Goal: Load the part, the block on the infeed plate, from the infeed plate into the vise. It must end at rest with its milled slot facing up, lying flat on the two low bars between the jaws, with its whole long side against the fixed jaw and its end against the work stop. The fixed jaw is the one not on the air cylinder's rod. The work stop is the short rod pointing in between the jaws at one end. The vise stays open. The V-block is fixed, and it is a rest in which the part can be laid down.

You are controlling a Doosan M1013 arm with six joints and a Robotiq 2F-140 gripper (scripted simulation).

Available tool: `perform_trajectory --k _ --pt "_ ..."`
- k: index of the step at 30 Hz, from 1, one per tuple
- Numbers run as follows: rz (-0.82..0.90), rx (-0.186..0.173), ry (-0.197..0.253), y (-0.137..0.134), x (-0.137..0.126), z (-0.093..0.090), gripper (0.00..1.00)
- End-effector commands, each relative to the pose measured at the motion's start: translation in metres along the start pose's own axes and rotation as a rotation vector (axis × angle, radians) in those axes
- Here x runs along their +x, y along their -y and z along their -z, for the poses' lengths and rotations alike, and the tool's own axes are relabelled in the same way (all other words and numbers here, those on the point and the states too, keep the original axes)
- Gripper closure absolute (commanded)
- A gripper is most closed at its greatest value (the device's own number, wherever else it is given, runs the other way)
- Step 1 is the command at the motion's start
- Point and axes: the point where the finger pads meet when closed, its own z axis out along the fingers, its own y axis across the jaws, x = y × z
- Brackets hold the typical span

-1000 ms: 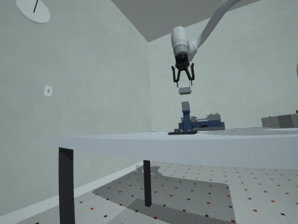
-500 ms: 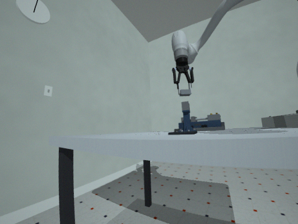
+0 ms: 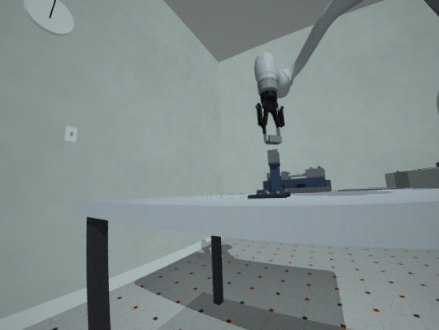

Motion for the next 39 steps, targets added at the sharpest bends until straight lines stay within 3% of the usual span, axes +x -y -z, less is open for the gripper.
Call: perform_trajectory --k 1,16,39 --pt "0.080 0.001 -0.002 0.008 -0.012 0.002 1.00" --pt "0.406 0.001 -0.003 0.042 -0.054 0.002 1.00" --pt "0.665 0.000 -0.002 0.073 -0.085 0.002 1.00"
